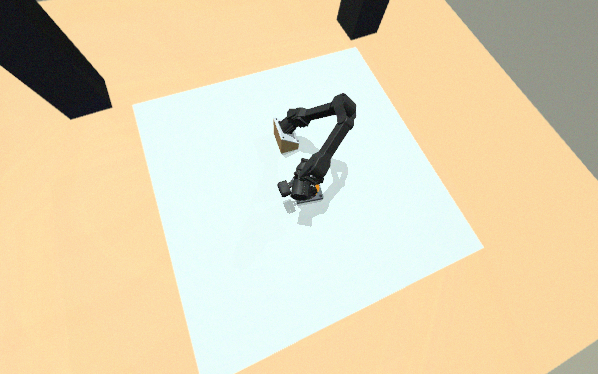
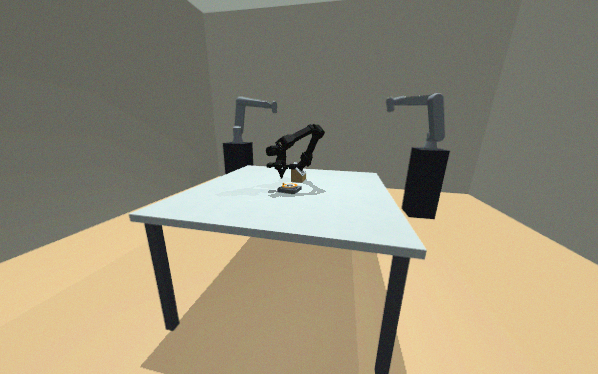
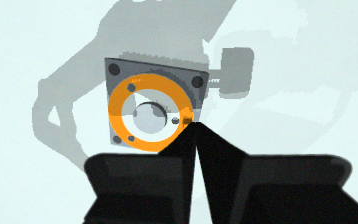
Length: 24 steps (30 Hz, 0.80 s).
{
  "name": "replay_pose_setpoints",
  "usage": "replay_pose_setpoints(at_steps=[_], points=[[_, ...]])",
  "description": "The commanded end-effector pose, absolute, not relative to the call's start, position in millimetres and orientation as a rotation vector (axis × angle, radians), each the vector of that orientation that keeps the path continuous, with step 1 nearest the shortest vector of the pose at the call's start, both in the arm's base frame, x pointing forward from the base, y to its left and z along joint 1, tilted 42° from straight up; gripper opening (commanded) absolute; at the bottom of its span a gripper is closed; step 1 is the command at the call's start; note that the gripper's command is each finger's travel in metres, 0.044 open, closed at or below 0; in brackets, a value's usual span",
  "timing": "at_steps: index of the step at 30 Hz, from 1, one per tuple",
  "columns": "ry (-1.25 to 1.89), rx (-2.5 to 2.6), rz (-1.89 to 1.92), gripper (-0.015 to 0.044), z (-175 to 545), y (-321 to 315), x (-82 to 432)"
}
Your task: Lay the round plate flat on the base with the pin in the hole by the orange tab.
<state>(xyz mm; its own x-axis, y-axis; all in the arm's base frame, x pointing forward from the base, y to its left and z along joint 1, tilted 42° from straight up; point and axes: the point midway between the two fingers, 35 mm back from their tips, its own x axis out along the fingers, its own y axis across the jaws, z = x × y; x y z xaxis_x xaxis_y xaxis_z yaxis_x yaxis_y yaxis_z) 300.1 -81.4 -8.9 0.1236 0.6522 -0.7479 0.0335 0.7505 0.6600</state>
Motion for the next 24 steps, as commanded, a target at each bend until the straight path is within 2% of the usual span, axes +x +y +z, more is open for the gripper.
replay_pose_setpoints(at_steps=[1, 24], points=[[1.402, 0.617, 0.500, 0.0000, -22.2, -67.8, 300.7], [1.402, 0.618, 0.502, 0.0000, -39.3, -51.1, 284.8]])
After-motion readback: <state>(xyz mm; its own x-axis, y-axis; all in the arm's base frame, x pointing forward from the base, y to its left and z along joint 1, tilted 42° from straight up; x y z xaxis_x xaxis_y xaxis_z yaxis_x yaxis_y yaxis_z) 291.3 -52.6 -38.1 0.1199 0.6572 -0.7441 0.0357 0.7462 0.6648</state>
